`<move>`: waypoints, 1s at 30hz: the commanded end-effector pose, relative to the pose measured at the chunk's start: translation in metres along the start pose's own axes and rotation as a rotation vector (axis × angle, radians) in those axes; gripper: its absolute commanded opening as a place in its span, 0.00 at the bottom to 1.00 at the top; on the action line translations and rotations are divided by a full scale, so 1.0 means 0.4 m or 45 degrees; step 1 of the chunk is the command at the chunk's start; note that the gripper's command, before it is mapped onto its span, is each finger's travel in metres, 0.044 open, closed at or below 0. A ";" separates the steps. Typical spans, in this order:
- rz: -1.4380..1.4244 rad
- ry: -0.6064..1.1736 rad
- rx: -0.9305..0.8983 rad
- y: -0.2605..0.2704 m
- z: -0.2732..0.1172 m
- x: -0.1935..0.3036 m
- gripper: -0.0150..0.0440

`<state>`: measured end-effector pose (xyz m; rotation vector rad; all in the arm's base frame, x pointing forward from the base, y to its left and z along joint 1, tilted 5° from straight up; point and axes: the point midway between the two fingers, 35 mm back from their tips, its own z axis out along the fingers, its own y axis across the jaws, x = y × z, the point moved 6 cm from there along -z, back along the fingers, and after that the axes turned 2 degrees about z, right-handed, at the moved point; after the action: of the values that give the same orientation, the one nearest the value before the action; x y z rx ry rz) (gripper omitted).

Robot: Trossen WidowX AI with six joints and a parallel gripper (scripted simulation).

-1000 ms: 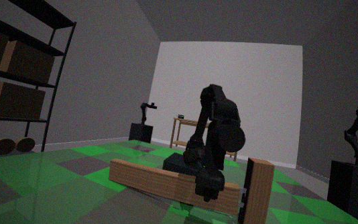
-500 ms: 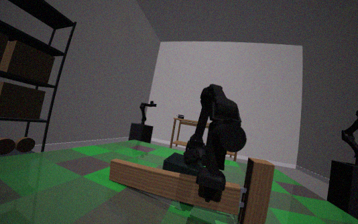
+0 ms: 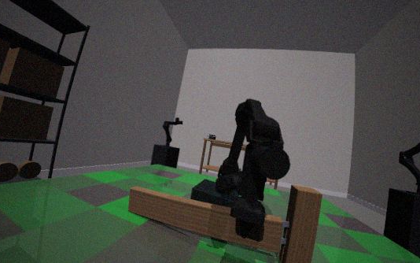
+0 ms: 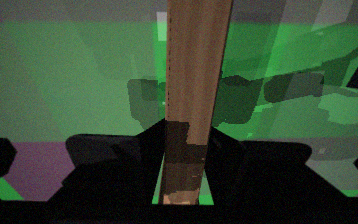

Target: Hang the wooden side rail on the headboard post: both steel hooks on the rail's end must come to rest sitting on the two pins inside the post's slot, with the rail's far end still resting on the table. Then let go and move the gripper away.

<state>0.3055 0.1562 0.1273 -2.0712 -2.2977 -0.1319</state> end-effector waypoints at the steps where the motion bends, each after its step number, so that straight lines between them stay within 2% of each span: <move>1: 0.004 0.005 -0.009 0.004 -0.005 0.003 0.25; 30: 0.004 0.005 -0.009 0.002 -0.008 0.011 0.25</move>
<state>0.3049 0.1594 0.1290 -2.0702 -2.2956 -0.1362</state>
